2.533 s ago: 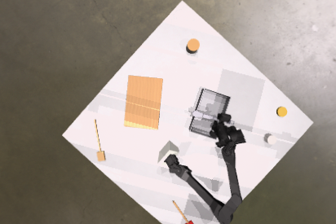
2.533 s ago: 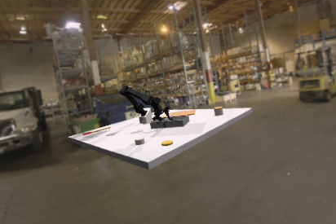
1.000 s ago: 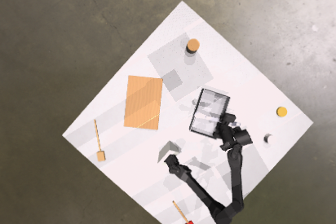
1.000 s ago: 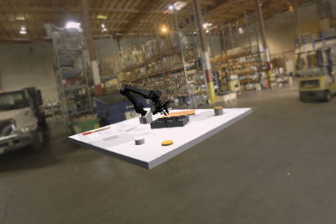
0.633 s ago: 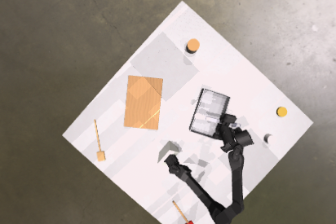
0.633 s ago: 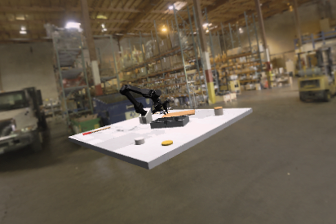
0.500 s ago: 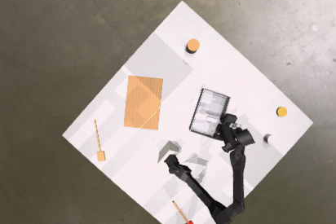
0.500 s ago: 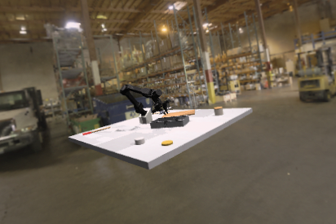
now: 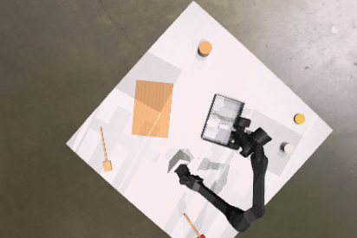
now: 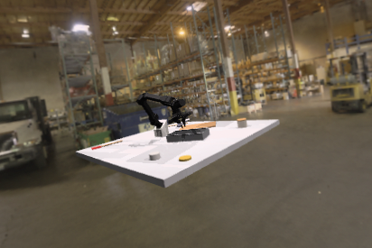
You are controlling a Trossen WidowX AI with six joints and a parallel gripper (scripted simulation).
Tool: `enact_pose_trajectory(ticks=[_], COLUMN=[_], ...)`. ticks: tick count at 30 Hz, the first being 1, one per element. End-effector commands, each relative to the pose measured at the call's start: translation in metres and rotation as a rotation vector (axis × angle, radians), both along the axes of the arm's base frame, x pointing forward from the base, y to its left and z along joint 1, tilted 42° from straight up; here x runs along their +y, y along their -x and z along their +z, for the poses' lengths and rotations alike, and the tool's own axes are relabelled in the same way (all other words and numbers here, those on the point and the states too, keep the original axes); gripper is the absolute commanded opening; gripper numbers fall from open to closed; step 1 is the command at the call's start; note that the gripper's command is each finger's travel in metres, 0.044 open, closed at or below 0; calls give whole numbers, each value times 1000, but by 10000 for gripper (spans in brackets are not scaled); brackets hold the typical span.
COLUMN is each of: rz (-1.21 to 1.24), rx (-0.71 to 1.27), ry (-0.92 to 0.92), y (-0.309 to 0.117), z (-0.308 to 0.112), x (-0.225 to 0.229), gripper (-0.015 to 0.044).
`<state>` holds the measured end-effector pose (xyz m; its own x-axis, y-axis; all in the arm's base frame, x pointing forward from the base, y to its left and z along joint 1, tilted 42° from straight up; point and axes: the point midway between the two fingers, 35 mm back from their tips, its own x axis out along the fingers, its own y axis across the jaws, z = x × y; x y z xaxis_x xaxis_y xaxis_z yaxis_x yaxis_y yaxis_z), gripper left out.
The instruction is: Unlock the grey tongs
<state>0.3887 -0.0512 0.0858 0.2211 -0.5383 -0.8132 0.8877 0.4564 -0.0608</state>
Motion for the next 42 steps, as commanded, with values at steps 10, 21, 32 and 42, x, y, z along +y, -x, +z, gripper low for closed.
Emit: enact_pose_trajectory(ticks=[10, 21, 32, 42], rz=[-103, -139, -70, 122], rx=[128, 174, 209, 344], ry=[95, 143, 137, 140], y=[2, 2, -3, -13], z=[1, 4, -6, -39], x=[0, -1, 21, 89], gripper=[-150, -150, -150, -150])
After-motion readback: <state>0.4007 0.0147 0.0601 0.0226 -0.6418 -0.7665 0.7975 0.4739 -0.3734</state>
